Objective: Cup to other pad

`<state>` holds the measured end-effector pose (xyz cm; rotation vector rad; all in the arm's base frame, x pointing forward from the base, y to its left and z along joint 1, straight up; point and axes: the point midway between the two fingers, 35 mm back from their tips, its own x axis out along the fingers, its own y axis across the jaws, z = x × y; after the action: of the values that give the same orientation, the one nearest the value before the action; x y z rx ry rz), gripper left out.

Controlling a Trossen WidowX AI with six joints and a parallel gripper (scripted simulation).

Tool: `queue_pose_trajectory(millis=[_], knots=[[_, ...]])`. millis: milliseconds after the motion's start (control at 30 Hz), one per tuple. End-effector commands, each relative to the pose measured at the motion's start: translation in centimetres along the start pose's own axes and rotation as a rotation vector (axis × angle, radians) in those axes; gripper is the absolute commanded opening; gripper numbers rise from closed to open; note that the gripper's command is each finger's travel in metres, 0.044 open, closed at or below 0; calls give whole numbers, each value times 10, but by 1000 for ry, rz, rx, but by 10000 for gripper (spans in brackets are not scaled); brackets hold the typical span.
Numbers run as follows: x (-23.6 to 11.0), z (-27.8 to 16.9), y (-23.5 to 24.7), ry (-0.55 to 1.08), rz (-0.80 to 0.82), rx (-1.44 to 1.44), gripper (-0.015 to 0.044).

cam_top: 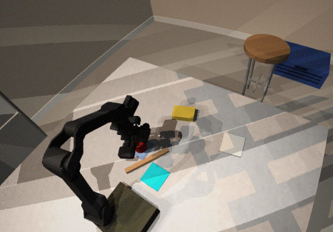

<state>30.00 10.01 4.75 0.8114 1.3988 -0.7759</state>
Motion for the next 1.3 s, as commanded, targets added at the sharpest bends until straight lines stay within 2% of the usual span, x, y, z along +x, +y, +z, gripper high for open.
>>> queue_pose_trajectory(millis=[0,900,967,1267], knots=[[7,0,-1,1,-4,3,148],[44,0,-4,1,-5,3,148],[43,0,-3,1,-4,3,95],[43,0,-3,1,-4,3,35]])
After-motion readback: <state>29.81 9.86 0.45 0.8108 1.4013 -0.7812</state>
